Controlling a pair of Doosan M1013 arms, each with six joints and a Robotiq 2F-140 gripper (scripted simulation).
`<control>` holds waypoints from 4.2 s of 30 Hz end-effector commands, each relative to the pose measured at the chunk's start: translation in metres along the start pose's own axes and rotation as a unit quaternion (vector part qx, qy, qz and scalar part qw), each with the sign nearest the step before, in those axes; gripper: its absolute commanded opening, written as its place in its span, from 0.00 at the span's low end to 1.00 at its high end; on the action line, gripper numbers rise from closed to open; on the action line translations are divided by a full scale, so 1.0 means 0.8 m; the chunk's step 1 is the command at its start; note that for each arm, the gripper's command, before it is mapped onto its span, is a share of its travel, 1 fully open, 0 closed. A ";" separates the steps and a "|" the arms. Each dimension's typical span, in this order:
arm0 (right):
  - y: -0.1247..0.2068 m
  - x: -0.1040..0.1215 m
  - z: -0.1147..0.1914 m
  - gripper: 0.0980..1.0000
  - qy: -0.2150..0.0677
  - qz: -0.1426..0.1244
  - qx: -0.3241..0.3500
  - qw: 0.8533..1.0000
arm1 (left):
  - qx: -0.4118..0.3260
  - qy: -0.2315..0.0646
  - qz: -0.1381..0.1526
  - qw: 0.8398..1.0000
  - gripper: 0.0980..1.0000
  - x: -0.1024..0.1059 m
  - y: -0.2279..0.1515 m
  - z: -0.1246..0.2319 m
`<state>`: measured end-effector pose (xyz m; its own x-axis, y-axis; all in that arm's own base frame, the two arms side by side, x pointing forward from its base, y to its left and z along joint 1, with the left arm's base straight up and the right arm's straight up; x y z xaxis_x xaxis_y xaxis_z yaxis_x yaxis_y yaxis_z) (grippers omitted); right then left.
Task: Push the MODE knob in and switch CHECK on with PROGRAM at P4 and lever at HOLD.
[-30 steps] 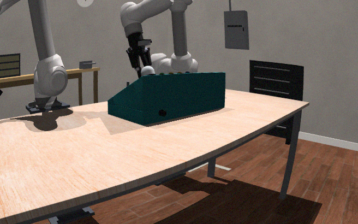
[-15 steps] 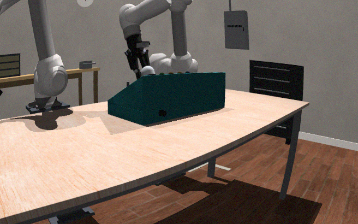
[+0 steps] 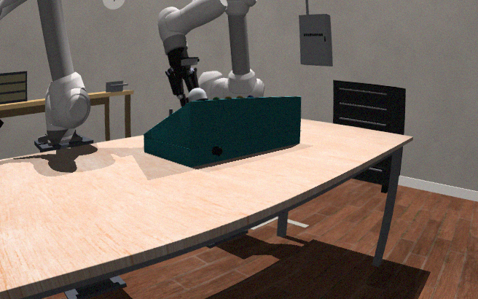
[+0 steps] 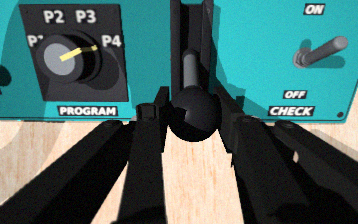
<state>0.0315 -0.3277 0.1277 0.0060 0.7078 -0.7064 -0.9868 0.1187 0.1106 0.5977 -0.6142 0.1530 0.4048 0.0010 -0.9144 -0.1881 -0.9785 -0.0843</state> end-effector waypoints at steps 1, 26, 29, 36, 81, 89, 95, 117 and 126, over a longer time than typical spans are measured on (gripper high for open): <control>0.000 -0.001 0.000 1.00 0.000 0.000 0.000 1.000 | 0.000 0.001 0.001 1.000 0.00 -0.001 0.001 0.000; 0.000 -0.001 0.000 1.00 0.000 0.000 0.000 1.000 | 0.000 0.001 0.001 1.000 0.00 0.000 0.001 0.002; 0.000 -0.001 0.000 1.00 0.000 0.000 0.000 1.000 | 0.000 0.001 0.001 1.000 0.00 0.000 0.001 0.002; 0.000 -0.001 0.000 1.00 0.000 0.000 0.000 1.000 | 0.000 0.001 0.000 1.000 0.44 0.000 0.001 0.002; 0.000 -0.001 0.000 1.00 0.000 0.000 0.000 1.000 | 0.000 0.001 0.000 1.000 0.44 -0.121 0.001 0.002; 0.000 -0.001 0.000 1.00 0.000 0.000 0.000 1.000 | 0.000 0.001 0.000 1.000 1.00 -0.121 0.001 0.002; 0.000 -0.001 0.000 1.00 0.000 0.000 0.000 1.000 | 0.000 0.001 0.001 1.000 1.00 -0.121 0.001 0.002; 0.000 -0.001 0.000 1.00 0.000 0.000 0.000 1.000 | 0.000 0.001 0.000 1.000 1.00 -0.121 0.001 0.002; 0.000 -0.001 0.000 1.00 0.000 0.000 0.000 1.000 | 0.000 0.001 0.000 1.000 1.00 -0.121 0.001 0.002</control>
<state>0.0315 -0.3277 0.1277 0.0060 0.7078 -0.7064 -0.9868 0.1187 0.1106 0.5567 -0.6142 0.2395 0.4051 0.0009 -0.9143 -0.1882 -0.9785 -0.0843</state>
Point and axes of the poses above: on each arm, the point where the finger pads meet when closed, its own x axis out along the fingers, its own y axis across the jaws, z = x × y, the point moved 1 cm from there along -x, back along the fingers, and after that the axes turned 12 degrees about x, right-handed, at the moved point
